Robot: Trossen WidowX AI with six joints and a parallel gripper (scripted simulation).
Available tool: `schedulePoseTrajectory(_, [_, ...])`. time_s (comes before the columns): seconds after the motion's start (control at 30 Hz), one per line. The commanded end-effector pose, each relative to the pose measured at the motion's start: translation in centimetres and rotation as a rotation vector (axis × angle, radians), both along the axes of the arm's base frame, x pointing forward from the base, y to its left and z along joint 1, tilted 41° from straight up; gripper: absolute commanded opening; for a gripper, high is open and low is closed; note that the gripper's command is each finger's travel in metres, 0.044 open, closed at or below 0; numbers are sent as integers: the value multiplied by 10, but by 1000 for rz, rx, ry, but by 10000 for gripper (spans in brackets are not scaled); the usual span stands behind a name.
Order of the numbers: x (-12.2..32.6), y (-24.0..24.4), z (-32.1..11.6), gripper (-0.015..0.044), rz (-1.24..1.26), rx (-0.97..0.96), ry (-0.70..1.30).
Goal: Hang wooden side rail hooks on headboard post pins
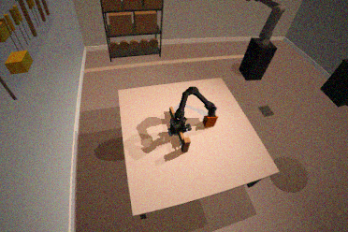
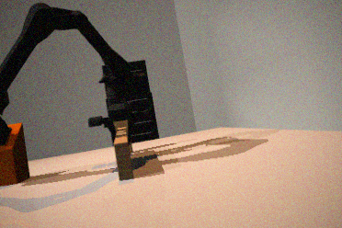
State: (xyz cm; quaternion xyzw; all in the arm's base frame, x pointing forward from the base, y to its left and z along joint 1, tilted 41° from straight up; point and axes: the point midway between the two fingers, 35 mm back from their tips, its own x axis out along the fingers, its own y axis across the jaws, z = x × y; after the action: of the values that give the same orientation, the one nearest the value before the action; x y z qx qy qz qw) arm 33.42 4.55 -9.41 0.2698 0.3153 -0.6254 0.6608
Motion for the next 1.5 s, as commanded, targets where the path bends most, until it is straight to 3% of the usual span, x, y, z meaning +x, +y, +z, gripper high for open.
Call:
schedulePoseTrajectory(0.0, [1,5,0,0,8,6,-4])
schedulePoseTrajectory(1.47, [0,9,-3,0,8,6,-4])
